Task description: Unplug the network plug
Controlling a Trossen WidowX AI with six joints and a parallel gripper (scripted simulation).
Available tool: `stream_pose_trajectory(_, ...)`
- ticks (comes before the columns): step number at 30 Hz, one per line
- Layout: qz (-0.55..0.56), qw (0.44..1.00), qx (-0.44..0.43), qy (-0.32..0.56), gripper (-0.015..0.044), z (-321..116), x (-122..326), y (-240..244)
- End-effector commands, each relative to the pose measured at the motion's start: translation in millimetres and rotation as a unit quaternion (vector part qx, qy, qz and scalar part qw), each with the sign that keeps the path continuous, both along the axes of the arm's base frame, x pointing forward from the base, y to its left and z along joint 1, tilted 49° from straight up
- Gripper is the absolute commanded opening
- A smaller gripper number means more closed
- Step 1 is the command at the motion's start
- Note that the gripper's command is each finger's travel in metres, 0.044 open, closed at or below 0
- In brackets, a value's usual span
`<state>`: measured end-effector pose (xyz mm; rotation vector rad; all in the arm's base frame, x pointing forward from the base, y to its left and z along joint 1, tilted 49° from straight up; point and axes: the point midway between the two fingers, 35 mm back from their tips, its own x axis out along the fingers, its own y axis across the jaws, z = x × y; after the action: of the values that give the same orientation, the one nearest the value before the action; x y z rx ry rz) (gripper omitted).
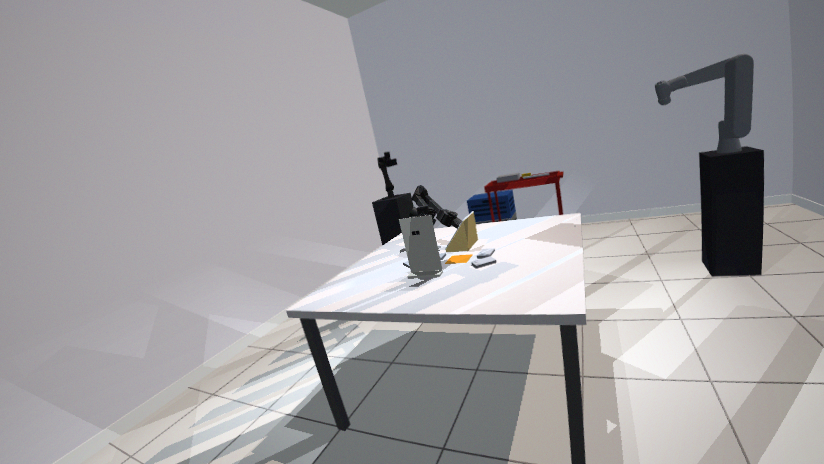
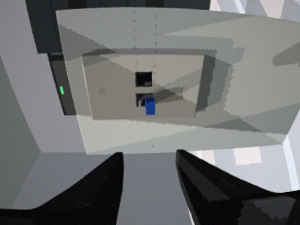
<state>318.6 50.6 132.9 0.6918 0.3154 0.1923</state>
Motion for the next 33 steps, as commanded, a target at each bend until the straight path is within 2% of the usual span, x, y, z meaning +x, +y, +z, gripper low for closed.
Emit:
stream_pose_trajectory(1, -0.002, 1.0, 0.001, 0.002, 0.0156, -3.1, 11.9, 1.1)
stream_pose_trajectory(33, -0.002, 1.0, 0.001, 0.001, 0.0156, -3.3, 51.9, 5.5)
